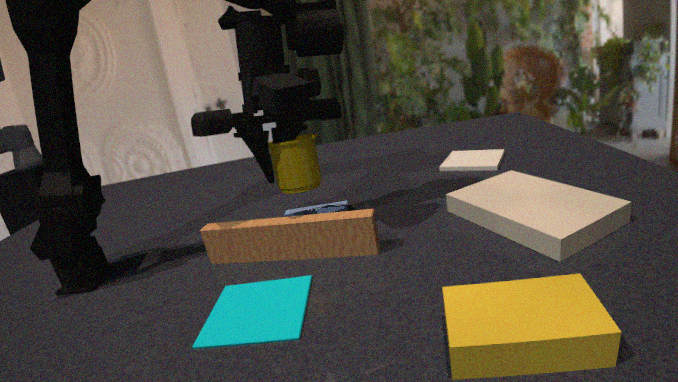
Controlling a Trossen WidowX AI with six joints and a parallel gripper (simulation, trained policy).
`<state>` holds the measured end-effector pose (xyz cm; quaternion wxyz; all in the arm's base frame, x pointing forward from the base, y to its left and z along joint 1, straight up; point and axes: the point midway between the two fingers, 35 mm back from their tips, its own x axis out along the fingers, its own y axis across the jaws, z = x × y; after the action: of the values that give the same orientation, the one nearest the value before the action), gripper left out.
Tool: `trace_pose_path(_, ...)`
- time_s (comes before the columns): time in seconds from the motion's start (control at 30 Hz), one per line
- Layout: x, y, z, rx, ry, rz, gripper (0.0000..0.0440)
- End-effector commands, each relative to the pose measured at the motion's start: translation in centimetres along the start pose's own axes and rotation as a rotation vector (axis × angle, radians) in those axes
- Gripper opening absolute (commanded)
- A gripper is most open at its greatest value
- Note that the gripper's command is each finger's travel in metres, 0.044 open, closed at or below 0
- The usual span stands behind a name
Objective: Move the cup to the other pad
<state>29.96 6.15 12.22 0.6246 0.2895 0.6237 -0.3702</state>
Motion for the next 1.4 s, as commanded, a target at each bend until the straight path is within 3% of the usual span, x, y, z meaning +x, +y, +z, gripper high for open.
trace_pose_path(0.0,-1.6,-0.4,0.6,0.045,-0.003,0.034,0.0014)
trace_pose_path(0.67,-4.5,-2.2,6.2,0.227,-0.067,0.145,0.0)
trace_pose_path(1.37,-3.2,-5.7,11.9,0.378,-0.122,0.194,0.0)
